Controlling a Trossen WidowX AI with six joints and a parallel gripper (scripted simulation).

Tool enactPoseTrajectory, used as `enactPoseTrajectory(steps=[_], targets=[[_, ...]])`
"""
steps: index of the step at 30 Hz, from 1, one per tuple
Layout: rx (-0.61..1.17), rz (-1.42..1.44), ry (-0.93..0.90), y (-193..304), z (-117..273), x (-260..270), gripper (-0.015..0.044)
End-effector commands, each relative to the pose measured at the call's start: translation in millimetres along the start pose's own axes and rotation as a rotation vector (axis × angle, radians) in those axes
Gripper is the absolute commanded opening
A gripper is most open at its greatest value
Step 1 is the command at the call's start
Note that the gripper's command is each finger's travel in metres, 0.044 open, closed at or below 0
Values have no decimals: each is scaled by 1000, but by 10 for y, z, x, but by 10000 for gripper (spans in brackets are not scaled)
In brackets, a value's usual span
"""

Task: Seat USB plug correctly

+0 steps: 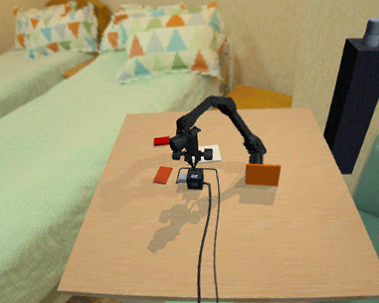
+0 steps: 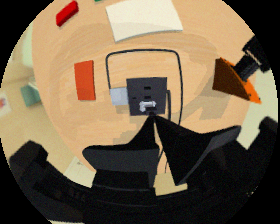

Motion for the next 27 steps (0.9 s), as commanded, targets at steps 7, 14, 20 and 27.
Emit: enactPoseTrajectory(steps=[7, 14, 20, 27], targets=[[8, -6, 5, 2, -19, 3, 0], [12, -9, 6, 4, -27, 4, 0], [15, -12, 6, 5, -34, 5, 0], [18, -15, 7, 7, -43, 6, 0]])
Point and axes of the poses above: the point midway between the two fingers, 35 mm back from their tips, its own z axis back along the fingers, its own x axis across the jaws, y = z × x, the point moved 5 cm from there along z, back along the fingers, and after that the axes turned 14 degrees about -z, right-handed, at the moved point
